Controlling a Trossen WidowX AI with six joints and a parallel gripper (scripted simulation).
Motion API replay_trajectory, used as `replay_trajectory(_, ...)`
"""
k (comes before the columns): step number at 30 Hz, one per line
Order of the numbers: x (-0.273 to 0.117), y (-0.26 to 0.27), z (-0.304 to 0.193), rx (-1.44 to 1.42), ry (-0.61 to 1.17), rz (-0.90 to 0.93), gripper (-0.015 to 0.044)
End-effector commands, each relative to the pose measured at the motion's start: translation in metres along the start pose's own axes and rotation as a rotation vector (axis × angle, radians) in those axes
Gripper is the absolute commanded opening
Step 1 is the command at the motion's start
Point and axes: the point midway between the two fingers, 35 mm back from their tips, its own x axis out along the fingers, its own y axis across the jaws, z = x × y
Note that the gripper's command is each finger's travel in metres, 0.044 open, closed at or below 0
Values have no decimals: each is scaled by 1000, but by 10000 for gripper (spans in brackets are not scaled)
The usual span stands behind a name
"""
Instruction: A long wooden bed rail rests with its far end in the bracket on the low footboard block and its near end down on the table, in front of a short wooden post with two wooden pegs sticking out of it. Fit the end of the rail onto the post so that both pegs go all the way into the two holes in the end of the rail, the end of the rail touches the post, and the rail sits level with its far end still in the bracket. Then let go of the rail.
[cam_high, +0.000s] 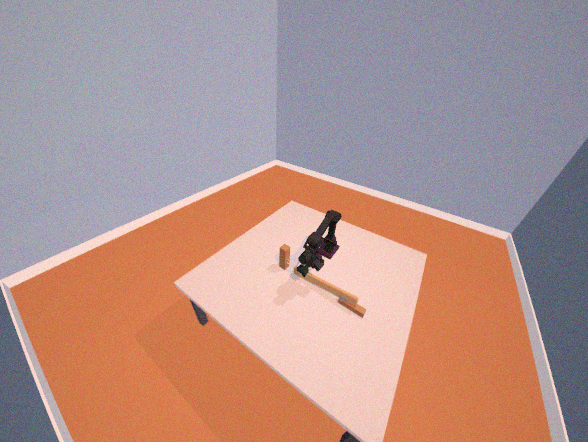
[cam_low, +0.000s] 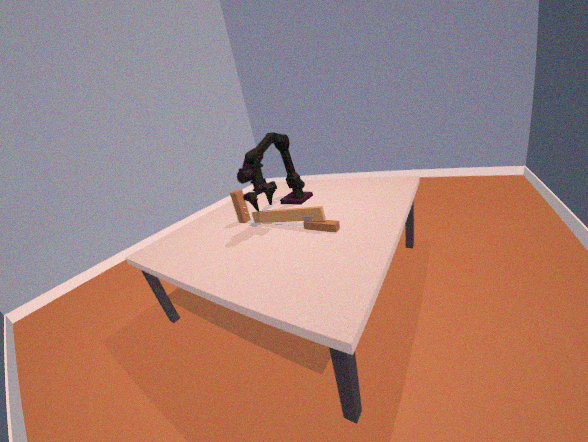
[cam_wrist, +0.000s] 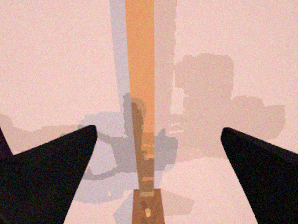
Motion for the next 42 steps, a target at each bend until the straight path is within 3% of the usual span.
replay_trajectory(1, 2, 10, -3, -41, 13, 46, 440)
replay_trajectory(42, 63, 13, -2, -41, 13, 46, 440)
